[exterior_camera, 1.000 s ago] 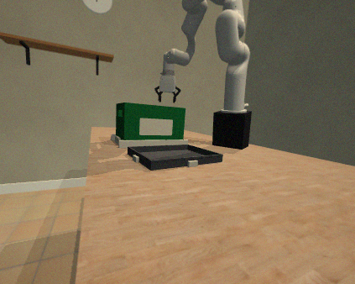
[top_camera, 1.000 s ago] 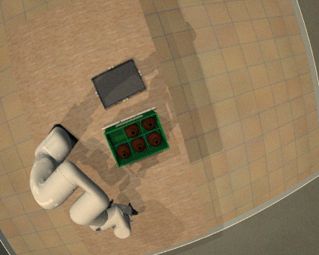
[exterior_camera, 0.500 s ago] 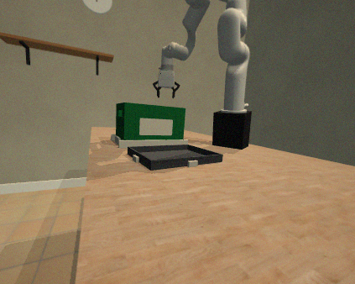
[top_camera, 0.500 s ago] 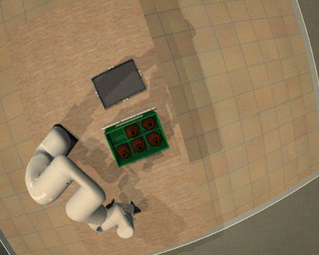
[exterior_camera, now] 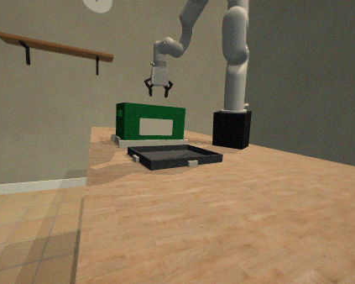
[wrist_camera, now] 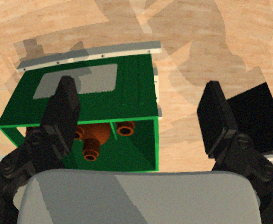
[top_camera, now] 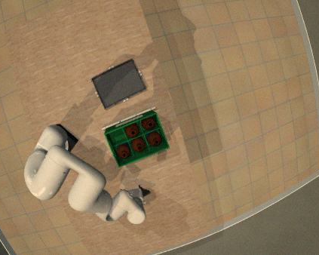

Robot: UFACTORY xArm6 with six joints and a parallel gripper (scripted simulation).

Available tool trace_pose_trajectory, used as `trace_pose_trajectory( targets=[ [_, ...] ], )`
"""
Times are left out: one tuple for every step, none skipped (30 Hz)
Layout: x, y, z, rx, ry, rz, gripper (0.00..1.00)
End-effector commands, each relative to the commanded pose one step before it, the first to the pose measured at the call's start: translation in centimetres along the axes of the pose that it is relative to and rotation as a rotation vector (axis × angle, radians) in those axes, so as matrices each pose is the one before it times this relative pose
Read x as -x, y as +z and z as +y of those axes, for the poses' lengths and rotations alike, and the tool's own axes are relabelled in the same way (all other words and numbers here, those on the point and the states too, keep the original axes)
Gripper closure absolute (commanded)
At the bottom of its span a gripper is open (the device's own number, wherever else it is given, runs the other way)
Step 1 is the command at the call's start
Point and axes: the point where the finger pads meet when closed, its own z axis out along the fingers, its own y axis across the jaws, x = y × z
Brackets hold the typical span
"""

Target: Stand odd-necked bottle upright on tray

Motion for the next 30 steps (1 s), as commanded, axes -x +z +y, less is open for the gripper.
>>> trace_pose_trajectory(
  targets=[
    [2.672, -0.001, -2.599, -0.00580, -0.16767, 0.00476, 0.00],
    [0.399, 0.025, -0.419, -0.00001, -0.02658, 0.00007, 0.00],
    [0.393, 0.025, -0.424, -0.00003, -0.02656, 0.00006, 0.00],
    [0.000, 0.000, 0.000, 0.00000, 0.00000, 0.00000, 0.00],
    [0.000, 0.000, 0.000, 0.00000, 0.00000, 0.00000, 0.00],
    [1.156, 0.072, -1.246, -0.00023, -0.07823, 0.00013, 0.00],
    [0.304, 0.020, -0.364, -0.00010, -0.02184, 0.00002, 0.00],
    [0.296, 0.019, -0.363, -0.00012, -0.02160, 0.00002, 0.00],
    [0.331, 0.022, -0.414, -0.00015, -0.02442, 0.00001, 0.00],
    [0.352, 0.023, -0.450, -0.00019, -0.02636, 0.00001, 0.00],
    [0.353, 0.023, -0.464, -0.00022, -0.02692, 0.00000, 0.00],
    [0.345, 0.023, -0.467, -0.00024, -0.02682, -0.00001, 0.00],
    [0.336, 0.023, -0.468, -0.00027, -0.02663, -0.00001, 0.00],
    [0.329, 0.022, -0.471, -0.00029, -0.02657, -0.00002, 0.00],
    [0.323, 0.022, -0.475, -0.00032, -0.02655, -0.00002, 0.00],
    [0.316, 0.022, -0.478, -0.00034, -0.02653, -0.00002, 0.00],
    [0.310, 0.022, -0.483, -0.00037, -0.02659, -0.00002, 0.00],
    [0.304, 0.021, -0.486, -0.00040, -0.02655, -0.00003, 0.00],
    [0.297, 0.021, -0.490, -0.00042, -0.02657, -0.00003, 0.00],
    [0.291, 0.021, -0.493, -0.00045, -0.02656, -0.00003, 0.00],
    [0.000, 0.000, 0.000, 0.00000, 0.00000, 0.00000, 0.00],
    [0.000, 0.000, 0.000, 0.00000, 0.00000, 0.00000, 0.00],
    [0.854, 0.060, -1.451, -0.00147, -0.07817, -0.00008, 0.00],
    [0.217, 0.017, -0.416, -0.00045, -0.02182, -0.00002, 0.00],
    [0.210, 0.016, -0.414, -0.00047, -0.02159, -0.00002, 0.00],
    [0.233, 0.018, -0.471, -0.00055, -0.02443, -0.00002, 0.00],
    [0.245, 0.019, -0.511, -0.00062, -0.02638, -0.00001, 0.00],
    [0.243, 0.020, -0.524, -0.00066, -0.02689, -0.00001, 0.00],
    [0.235, 0.019, -0.525, -0.00068, -0.02678, 0.00000, 0.00],
    [0.227, 0.019, -0.524, -0.00070, -0.02662, 0.00000, 0.00]
  ],
)
